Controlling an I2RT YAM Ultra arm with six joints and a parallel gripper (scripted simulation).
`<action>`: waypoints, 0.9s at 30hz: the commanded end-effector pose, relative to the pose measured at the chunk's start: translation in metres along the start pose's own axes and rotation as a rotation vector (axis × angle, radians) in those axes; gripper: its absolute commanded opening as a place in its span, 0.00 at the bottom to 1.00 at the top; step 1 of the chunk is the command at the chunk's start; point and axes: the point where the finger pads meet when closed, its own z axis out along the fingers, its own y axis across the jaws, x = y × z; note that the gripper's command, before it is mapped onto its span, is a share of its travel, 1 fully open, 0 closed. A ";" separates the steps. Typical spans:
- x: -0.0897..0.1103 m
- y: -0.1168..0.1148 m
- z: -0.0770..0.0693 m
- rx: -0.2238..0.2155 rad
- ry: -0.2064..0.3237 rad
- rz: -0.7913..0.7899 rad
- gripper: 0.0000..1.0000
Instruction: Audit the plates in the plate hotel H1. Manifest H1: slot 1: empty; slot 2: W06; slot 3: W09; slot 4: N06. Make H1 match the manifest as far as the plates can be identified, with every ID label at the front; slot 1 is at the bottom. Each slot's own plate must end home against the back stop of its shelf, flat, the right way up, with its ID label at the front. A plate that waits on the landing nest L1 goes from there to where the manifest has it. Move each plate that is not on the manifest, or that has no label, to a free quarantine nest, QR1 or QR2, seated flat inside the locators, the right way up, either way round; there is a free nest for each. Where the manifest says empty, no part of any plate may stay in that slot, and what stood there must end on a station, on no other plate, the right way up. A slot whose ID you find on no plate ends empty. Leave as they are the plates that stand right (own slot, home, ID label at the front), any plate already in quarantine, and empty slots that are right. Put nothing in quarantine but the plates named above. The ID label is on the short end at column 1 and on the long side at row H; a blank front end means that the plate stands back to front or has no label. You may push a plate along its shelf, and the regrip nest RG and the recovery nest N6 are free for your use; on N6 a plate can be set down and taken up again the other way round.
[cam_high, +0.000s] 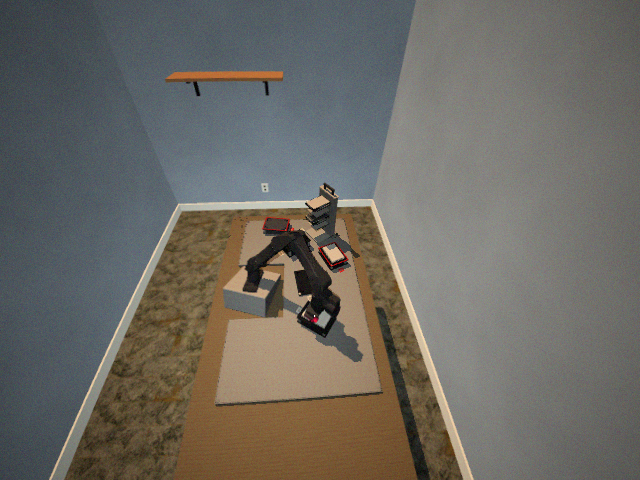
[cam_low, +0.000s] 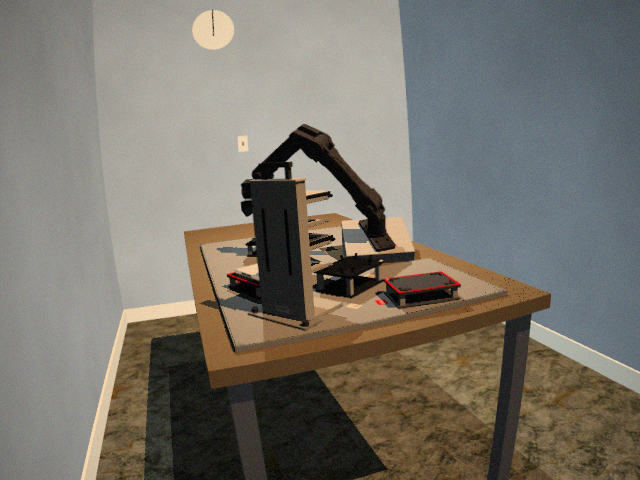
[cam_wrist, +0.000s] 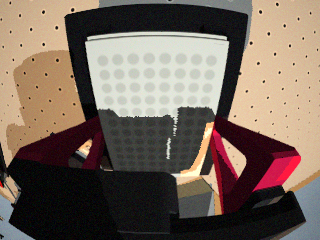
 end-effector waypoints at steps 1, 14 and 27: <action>-0.005 0.000 -0.004 0.001 -0.025 -0.002 0.86; -0.005 0.000 -0.004 0.001 -0.025 -0.002 0.86; -0.011 0.000 -0.026 0.003 -0.053 -0.007 0.86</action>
